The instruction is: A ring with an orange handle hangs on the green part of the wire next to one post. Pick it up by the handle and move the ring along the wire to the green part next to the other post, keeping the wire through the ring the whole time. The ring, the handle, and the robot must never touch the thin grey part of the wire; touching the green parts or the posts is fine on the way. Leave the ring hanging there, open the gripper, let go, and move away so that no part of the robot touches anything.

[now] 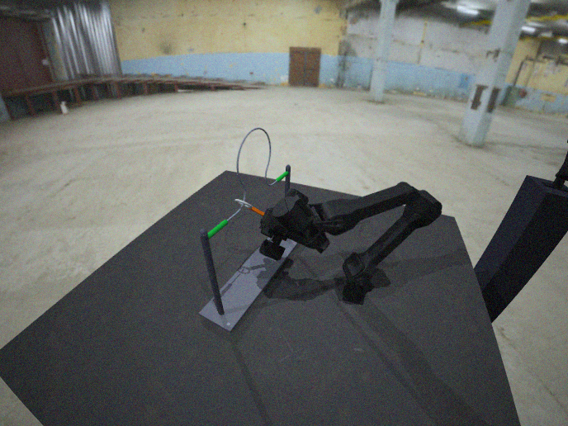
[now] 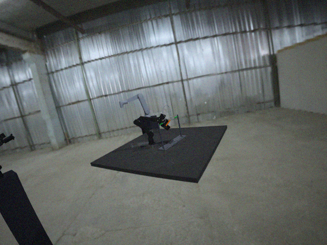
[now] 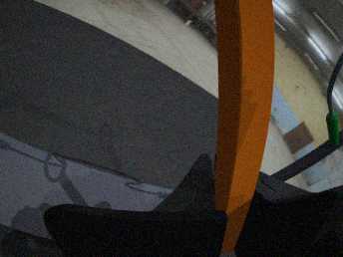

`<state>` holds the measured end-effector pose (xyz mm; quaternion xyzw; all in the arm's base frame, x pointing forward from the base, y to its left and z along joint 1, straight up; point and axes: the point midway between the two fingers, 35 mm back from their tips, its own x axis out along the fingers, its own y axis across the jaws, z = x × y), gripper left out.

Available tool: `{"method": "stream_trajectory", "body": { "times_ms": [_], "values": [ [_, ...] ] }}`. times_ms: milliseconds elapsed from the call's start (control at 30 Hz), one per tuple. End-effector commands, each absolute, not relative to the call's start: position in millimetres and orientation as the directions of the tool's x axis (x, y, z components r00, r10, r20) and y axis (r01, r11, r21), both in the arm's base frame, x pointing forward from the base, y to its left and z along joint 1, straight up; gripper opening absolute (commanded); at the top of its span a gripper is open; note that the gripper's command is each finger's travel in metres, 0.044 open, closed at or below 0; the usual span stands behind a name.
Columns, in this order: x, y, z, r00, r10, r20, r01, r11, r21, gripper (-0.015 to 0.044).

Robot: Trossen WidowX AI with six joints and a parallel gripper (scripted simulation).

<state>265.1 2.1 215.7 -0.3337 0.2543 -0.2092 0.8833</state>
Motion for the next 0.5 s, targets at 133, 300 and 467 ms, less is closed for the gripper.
{"method": "stream_trajectory", "body": {
  "times_ms": [133, 300, 467],
  "values": [
    [269.4, 24.5, 199.5, 0.792, -0.473, -0.385, 0.206, 0.802, -0.560, -0.0150],
    [271.4, 39.9, 190.8, 0.799, -0.424, -0.426, 0.212, 0.862, -0.460, -0.0150],
    [273.3, 55.5, 184.4, 0.806, -0.374, -0.458, 0.216, 0.907, -0.361, -0.0150]
  ]
}}
